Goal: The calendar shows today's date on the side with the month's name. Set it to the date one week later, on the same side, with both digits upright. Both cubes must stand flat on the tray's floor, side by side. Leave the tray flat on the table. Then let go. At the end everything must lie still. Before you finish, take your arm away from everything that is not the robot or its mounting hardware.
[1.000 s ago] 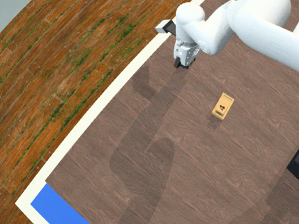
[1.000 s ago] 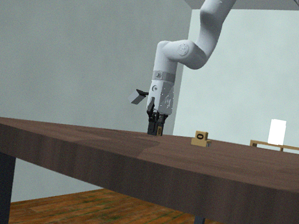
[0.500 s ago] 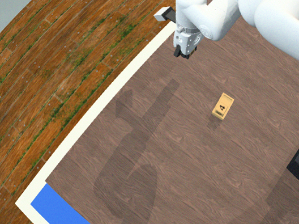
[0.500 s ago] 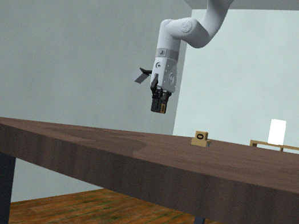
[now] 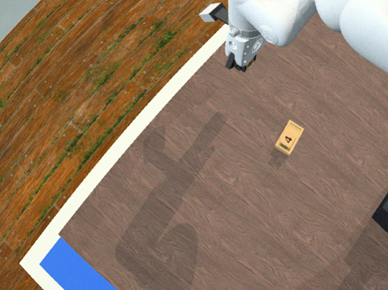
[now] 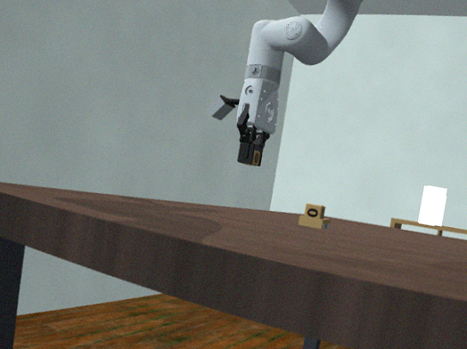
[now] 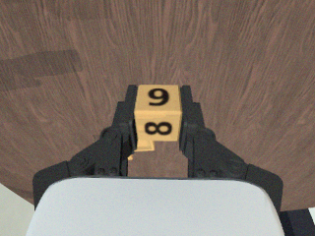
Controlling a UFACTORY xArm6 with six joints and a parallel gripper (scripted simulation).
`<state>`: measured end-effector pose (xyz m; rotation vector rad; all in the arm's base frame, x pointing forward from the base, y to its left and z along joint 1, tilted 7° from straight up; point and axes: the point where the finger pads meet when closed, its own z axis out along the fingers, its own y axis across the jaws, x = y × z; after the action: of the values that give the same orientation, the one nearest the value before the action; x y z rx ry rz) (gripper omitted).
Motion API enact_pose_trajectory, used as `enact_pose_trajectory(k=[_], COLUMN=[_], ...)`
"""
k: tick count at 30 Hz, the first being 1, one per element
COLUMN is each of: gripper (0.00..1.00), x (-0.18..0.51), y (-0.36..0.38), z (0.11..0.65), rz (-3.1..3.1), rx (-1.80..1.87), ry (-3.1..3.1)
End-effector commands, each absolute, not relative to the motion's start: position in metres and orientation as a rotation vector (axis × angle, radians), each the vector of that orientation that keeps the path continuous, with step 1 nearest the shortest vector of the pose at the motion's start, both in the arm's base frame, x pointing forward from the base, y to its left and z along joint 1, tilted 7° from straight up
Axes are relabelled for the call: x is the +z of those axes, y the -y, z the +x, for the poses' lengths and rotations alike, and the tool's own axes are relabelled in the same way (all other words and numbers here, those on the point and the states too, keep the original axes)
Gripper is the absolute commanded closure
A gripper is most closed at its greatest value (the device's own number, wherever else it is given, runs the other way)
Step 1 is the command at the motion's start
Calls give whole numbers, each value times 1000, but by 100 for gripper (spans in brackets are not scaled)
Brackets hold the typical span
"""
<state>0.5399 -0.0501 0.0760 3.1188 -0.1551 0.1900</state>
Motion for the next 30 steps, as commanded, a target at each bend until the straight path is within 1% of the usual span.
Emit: enact_pose_trajectory(k=[1,4,5,6,7,8,9,10,13,16,30], gripper=[73,73,73,73,73,73,73,73,73,73,73], x=[78,75,75,72,72,69,69,66,66,59,58], y=[55,71,71,77,77,81,81,85,85,90,90], z=[531,483,483,460,460,437,437,416,416,375,371], rz=[3118,3118,3118,3117,3117,3116,3116,3114,3114,3109,3108], rx=[198,199,199,199,199,199,199,199,199,200,200], ry=[170,234,234,263,263,292,292,319,319,369,374])
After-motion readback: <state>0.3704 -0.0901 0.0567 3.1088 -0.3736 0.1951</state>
